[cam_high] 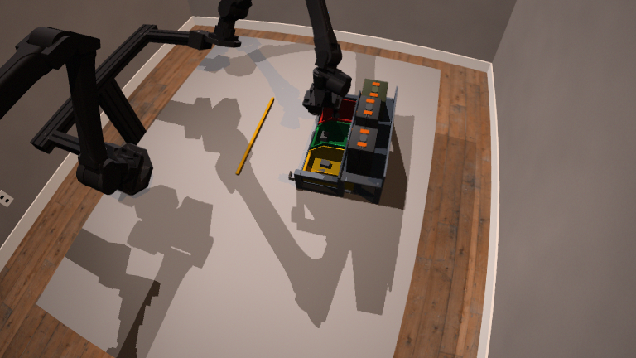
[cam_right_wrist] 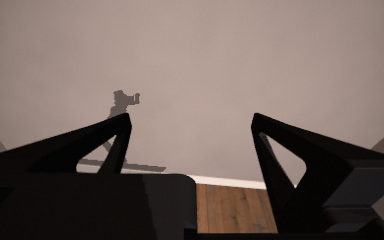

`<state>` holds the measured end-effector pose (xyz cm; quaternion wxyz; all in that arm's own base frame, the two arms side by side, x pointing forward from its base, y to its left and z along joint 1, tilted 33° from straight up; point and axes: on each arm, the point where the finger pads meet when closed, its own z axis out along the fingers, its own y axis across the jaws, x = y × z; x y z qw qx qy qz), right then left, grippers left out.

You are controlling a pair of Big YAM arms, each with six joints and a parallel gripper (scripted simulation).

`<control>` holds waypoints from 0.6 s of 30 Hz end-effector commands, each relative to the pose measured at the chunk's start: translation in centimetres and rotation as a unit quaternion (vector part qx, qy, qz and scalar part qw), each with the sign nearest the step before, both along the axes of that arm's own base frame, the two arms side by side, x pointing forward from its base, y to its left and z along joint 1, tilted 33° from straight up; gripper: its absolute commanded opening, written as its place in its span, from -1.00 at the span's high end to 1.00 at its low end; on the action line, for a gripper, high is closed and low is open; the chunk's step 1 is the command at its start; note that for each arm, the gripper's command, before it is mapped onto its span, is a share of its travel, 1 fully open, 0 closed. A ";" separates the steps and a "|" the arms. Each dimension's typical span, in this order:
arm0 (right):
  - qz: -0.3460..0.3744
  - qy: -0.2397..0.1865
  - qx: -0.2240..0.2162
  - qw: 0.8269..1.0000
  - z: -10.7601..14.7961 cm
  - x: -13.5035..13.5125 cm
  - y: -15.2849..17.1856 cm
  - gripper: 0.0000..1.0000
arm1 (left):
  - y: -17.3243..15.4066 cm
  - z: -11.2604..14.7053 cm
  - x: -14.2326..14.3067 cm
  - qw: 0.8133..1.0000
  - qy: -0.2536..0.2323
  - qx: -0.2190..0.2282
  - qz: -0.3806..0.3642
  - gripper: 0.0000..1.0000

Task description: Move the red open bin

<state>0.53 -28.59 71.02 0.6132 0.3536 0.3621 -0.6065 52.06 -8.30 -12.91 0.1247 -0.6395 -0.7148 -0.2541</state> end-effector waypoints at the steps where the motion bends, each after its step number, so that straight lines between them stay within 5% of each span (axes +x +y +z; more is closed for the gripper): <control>1: -0.005 -0.003 -0.024 1.000 1.1 -0.5 1.6 -1.00 | 0.9 -0.3 0.5 1.000 -0.001 0.001 0.003 -0.81; 18: -0.005 -0.003 -0.024 1.000 1.1 -0.5 1.6 -1.00 | 0.9 -0.4 0.4 1.000 0.000 0.001 0.004 -0.81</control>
